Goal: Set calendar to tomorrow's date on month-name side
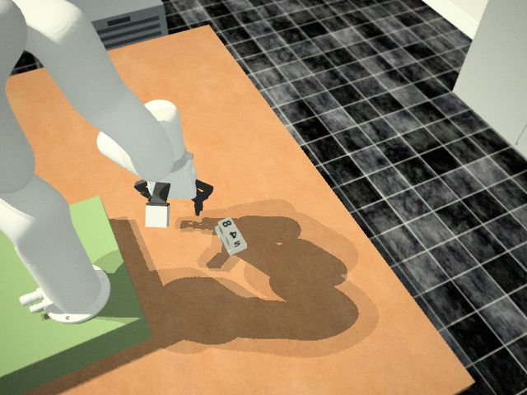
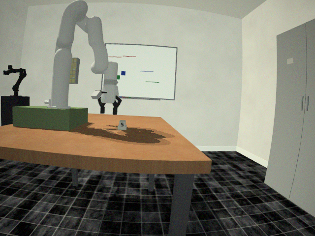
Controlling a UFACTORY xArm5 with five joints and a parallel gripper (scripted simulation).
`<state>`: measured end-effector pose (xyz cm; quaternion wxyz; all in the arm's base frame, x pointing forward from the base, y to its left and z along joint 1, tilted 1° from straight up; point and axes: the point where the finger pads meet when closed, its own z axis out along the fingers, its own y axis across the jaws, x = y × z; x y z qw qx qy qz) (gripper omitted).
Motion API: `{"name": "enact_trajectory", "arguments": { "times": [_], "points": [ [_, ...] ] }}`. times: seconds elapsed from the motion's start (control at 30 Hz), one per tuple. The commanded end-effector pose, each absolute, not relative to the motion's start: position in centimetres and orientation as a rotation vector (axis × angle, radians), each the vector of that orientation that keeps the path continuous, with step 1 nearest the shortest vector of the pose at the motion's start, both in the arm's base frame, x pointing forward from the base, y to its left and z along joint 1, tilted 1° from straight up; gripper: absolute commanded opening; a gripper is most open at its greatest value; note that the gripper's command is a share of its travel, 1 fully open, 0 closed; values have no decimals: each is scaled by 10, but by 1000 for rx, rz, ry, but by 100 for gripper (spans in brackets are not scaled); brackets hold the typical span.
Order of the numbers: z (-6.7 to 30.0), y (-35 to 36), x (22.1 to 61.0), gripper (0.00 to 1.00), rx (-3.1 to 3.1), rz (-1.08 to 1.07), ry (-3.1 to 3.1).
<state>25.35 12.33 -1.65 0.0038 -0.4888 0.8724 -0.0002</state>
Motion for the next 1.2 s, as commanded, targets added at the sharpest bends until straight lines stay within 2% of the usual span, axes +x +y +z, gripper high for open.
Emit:
{"name": "enact_trajectory", "arguments": {
  "times": [0.0,0.57,1.17],
  "points": [
    [-22,125,256,100,-1529,-1,2730],
    [-52,125,257,100,-1529,-1,2730],
    [-53,125,257,100,-1529,-1,2730]
  ]
}}
